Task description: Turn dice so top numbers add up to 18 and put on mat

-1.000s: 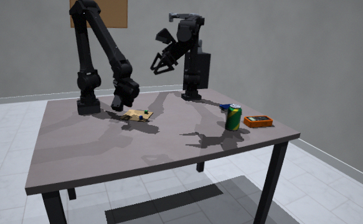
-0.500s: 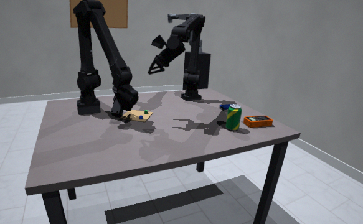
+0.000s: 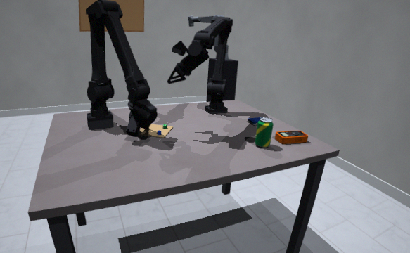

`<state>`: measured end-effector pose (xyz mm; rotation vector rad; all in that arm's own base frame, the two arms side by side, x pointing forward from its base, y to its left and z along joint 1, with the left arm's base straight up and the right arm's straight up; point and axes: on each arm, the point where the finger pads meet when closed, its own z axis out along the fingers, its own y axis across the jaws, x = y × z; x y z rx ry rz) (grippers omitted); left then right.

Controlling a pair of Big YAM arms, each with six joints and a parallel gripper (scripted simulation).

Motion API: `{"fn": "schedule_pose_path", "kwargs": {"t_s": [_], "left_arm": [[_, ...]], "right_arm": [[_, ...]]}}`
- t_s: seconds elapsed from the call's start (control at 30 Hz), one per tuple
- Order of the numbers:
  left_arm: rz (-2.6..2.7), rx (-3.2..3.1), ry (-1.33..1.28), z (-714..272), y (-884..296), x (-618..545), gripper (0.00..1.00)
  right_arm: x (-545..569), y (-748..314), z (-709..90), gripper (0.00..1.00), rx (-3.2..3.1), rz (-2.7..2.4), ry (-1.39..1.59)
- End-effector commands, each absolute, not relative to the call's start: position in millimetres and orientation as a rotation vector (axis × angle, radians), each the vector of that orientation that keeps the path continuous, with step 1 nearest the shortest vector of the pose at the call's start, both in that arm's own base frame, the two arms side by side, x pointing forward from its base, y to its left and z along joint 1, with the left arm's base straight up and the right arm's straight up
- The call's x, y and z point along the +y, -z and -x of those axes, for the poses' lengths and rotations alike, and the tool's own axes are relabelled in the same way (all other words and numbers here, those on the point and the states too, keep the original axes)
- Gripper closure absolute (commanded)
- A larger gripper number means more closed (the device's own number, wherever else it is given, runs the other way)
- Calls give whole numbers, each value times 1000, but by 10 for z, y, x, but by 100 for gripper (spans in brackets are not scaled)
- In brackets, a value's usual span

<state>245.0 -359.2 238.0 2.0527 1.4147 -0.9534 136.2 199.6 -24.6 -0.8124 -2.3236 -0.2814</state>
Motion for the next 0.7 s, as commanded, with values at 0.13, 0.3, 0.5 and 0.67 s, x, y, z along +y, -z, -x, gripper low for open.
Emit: {"fn": "schedule_pose_path", "kwargs": {"t_s": [0.13,0.3,0.5,0.67], "left_arm": [[-2034,1379,934,-2513,-2528,-3657,0],[-2039,1383,936,-2504,-2519,-3643,0],[-2039,1383,936,-2504,-2519,-3643,0],[-2039,1383,936,-2504,-2519,-3643,0]], "right_arm": [[2070,219,-1404,79,-2344,777,308],[1964,131,-1446,61,-2362,789,341],[1964,-75,-1698,61,-2390,785,374],[1985,-209,-1863,61,-2392,786,379]]}}
